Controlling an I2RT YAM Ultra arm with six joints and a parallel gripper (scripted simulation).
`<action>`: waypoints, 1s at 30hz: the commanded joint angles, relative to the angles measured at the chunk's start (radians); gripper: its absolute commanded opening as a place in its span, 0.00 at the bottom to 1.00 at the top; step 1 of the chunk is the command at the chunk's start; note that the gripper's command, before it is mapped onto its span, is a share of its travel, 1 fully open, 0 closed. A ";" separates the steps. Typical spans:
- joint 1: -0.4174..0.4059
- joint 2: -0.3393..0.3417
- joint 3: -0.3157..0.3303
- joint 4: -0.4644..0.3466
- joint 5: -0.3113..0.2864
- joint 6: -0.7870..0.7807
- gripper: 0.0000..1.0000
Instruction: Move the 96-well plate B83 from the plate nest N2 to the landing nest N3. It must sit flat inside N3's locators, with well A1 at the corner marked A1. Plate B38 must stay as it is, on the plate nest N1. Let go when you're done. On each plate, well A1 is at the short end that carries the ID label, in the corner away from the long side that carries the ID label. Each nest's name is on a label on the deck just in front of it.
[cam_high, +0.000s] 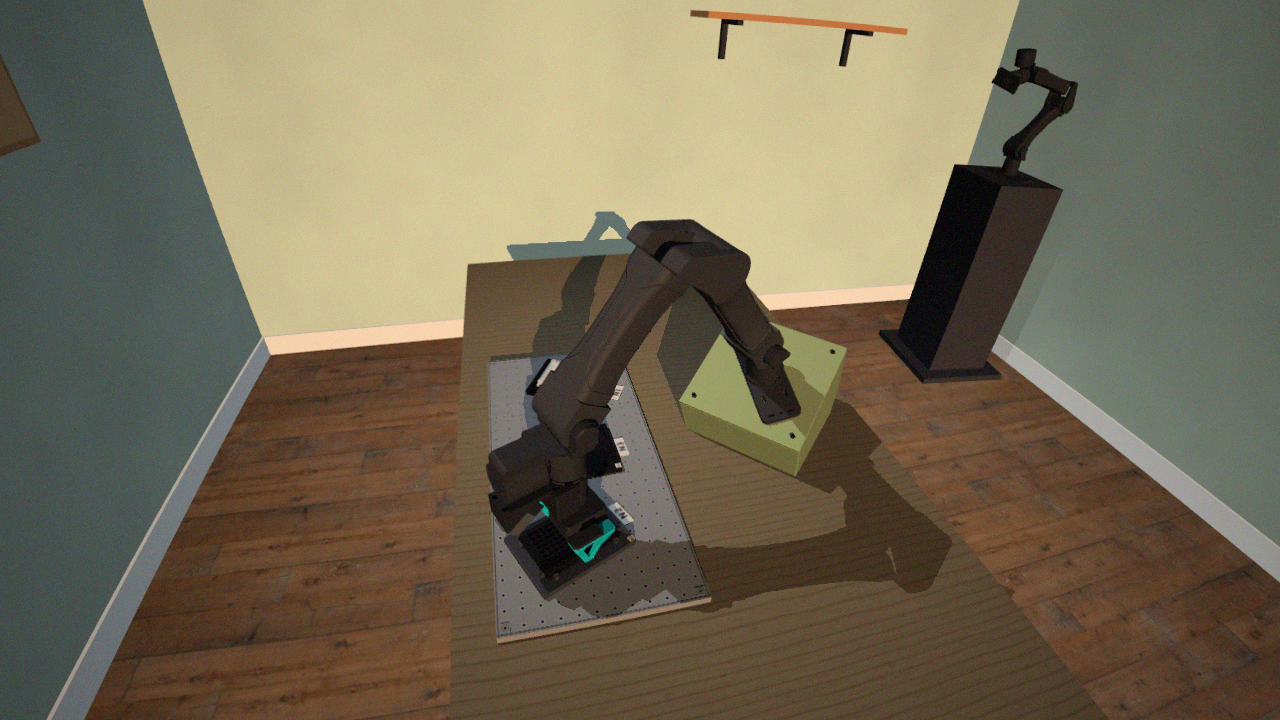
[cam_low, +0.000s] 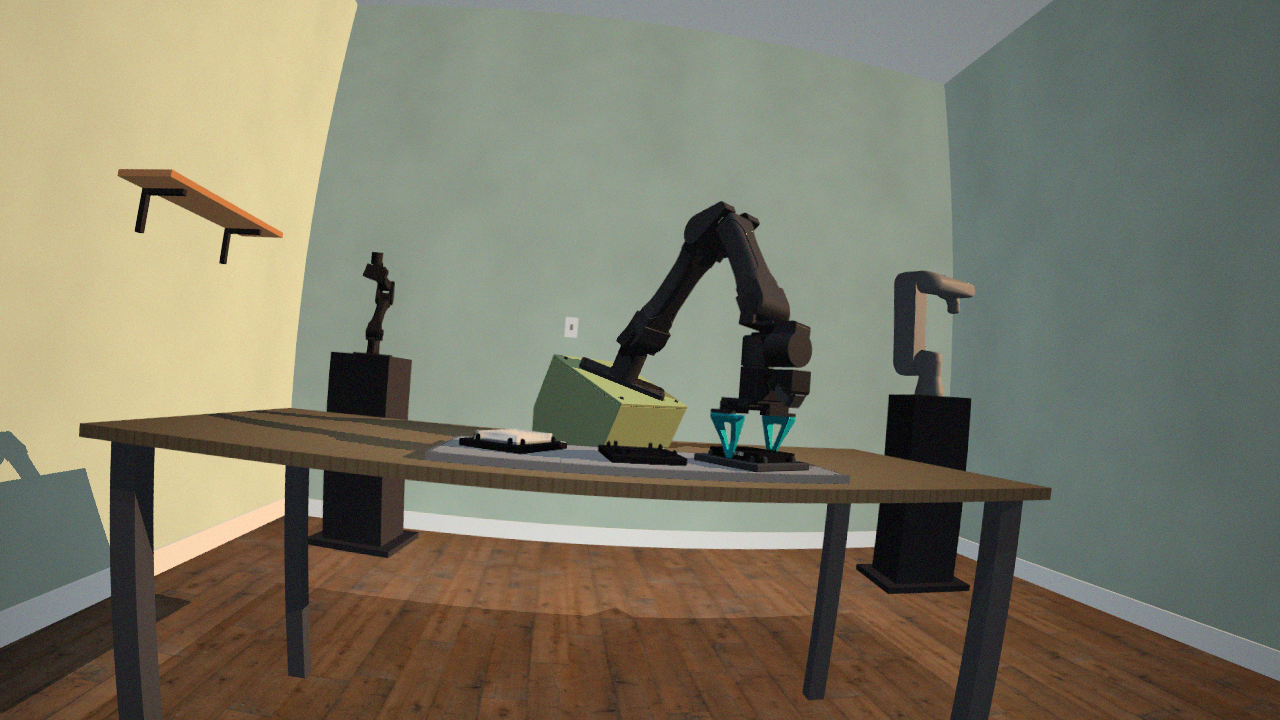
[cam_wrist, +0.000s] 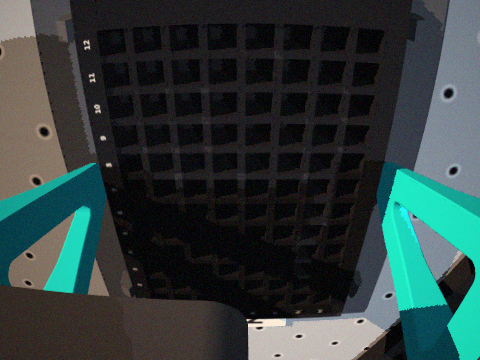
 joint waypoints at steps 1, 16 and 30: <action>-0.001 -0.009 0.004 0.005 0.001 0.001 1.00; -0.001 -0.009 0.004 0.006 0.001 0.001 0.00; -0.001 -0.009 0.004 0.006 0.001 0.001 0.00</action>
